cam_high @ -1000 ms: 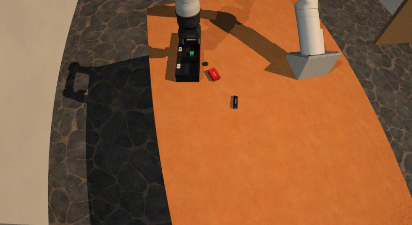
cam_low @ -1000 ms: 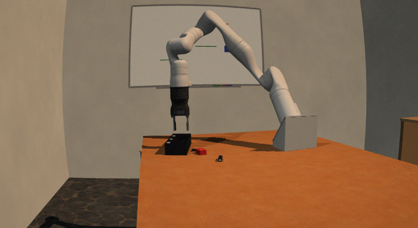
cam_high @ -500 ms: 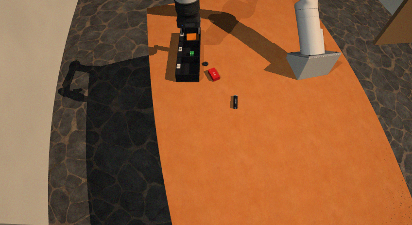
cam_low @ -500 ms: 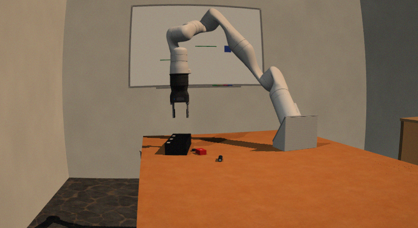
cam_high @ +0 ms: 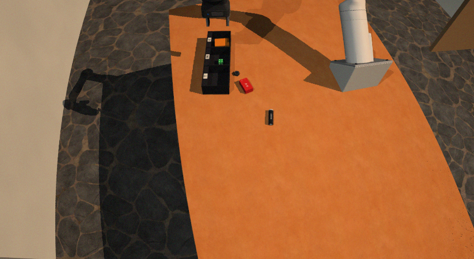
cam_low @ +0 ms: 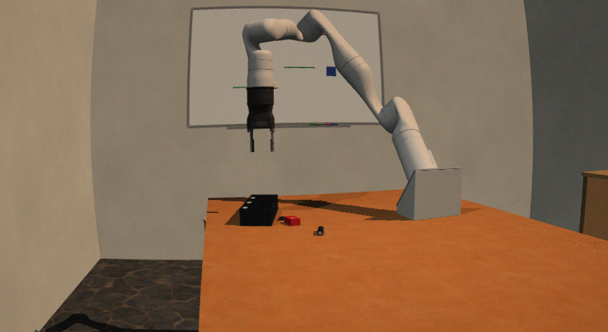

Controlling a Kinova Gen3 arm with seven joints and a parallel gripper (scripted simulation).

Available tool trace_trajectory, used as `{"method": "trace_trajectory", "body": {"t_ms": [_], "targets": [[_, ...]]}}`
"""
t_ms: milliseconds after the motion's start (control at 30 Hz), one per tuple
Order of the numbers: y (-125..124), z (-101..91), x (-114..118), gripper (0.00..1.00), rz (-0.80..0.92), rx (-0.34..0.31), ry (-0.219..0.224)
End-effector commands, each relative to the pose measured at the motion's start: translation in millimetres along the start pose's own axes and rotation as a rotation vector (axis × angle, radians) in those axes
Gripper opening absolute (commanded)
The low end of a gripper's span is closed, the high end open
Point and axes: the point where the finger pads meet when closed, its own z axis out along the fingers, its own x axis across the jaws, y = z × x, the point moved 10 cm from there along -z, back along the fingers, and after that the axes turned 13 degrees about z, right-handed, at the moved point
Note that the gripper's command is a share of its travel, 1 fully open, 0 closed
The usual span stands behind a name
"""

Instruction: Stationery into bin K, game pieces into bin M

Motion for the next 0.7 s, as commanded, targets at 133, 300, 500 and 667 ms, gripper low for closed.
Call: {"method": "trace_trajectory", "body": {"t_ms": [133, 300, 500, 667], "targets": [[1.3, -15.3, -0.6, 1.0, 0.001, -0.008, -0.007], [1.4, -15.3, -0.6, 1.0, 0.001, -0.008, -0.007], [1.4, -15.3, -0.6, 1.0, 0.001, -0.008, -0.007], [1.4, -15.3, -0.6, 1.0, 0.001, -0.008, -0.007]]}}
